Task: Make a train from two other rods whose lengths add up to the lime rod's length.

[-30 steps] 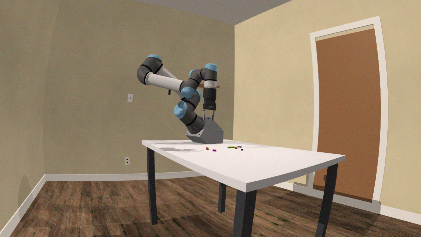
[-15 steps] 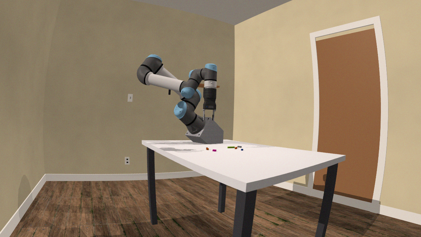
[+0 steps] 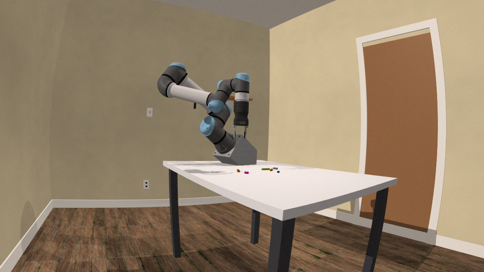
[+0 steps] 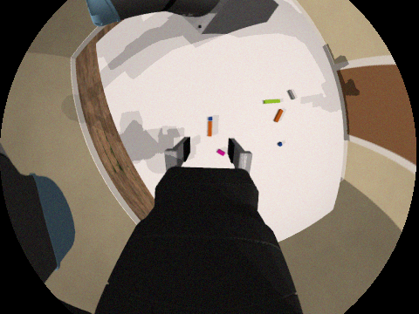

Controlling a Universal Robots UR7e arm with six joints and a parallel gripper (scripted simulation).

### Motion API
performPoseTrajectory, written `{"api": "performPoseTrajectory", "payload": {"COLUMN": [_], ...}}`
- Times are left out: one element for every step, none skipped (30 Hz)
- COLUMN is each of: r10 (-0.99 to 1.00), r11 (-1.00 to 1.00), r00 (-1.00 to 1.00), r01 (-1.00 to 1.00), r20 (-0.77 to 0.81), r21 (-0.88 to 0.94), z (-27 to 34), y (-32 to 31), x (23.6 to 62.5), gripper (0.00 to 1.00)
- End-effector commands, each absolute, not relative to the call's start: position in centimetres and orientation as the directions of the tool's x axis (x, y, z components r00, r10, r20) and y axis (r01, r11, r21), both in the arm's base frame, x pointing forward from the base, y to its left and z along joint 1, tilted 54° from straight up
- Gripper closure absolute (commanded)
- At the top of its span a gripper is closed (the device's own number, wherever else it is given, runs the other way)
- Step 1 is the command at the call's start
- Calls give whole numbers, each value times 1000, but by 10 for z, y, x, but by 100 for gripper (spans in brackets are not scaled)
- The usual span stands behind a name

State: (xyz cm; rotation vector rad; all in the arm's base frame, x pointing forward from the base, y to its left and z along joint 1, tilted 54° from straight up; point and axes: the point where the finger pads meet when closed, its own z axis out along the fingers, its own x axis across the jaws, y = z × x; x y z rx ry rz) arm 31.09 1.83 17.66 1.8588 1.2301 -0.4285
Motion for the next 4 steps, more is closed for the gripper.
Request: {"api": "performPoseTrajectory", "payload": {"r10": [585, 585, 585, 585], "r11": [-161, -161, -161, -161], "r00": [459, 459, 459, 459], "r01": [874, 874, 874, 874], "r20": [-669, -669, -669, -669], "r21": [459, 459, 459, 459], "z": [177, 177, 177, 177], "y": [19, 19, 19, 19], "x": [311, 311, 311, 311], "gripper": [0, 0, 0, 0]}}
